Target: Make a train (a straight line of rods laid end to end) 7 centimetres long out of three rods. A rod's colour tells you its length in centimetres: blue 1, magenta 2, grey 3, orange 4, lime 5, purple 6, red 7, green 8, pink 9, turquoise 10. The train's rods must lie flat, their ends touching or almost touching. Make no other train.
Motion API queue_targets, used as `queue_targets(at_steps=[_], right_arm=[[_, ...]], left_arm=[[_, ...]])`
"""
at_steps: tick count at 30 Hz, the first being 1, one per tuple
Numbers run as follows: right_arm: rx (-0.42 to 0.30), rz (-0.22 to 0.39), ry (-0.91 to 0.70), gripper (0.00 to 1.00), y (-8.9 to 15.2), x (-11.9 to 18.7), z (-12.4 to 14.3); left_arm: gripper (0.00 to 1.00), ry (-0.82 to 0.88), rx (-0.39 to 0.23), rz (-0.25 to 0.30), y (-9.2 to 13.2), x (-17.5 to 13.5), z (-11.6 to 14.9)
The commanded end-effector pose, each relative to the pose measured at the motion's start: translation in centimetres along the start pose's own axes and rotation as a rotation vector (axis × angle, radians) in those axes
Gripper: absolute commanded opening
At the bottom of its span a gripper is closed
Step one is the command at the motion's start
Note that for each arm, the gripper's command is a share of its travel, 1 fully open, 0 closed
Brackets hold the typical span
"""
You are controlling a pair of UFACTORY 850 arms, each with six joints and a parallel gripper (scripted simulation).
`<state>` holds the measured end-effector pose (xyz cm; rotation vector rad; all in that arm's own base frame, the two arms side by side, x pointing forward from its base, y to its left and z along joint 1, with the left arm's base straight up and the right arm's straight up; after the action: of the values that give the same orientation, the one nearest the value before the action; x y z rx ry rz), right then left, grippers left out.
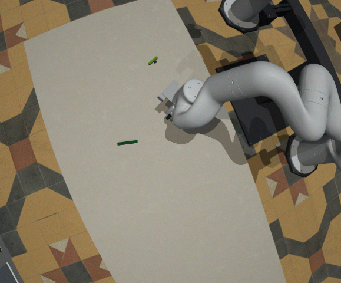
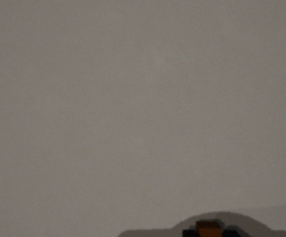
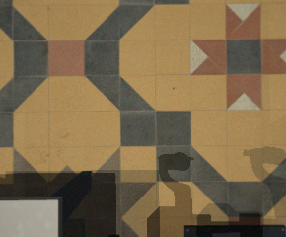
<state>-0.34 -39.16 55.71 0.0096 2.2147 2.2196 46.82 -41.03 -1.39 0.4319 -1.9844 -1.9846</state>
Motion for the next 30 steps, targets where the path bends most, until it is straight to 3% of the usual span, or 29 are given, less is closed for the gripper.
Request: queue_targets(at_steps=[1, 30], right_arm=[[0.002, 0.0, 0.0, 1.0, 0.1, 0.0, 0.0], [0.002, 0.0, 0.0, 1.0, 0.1, 0.0, 0.0]], left_arm=[[0.06, 0.0, 0.002, -0.001, 0.1, 0.0, -0.1], [0.06, 0.0, 0.002, -0.001, -1.0, 0.0, -0.1]])
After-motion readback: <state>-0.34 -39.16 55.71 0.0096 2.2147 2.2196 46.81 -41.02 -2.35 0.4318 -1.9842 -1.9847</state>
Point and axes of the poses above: on each arm, the point where the finger pads meet when closed, its own y axis back along the fingers, its own x axis across the jaws, z = x × y, the point moved 9 cm from there along y, back along the fingers
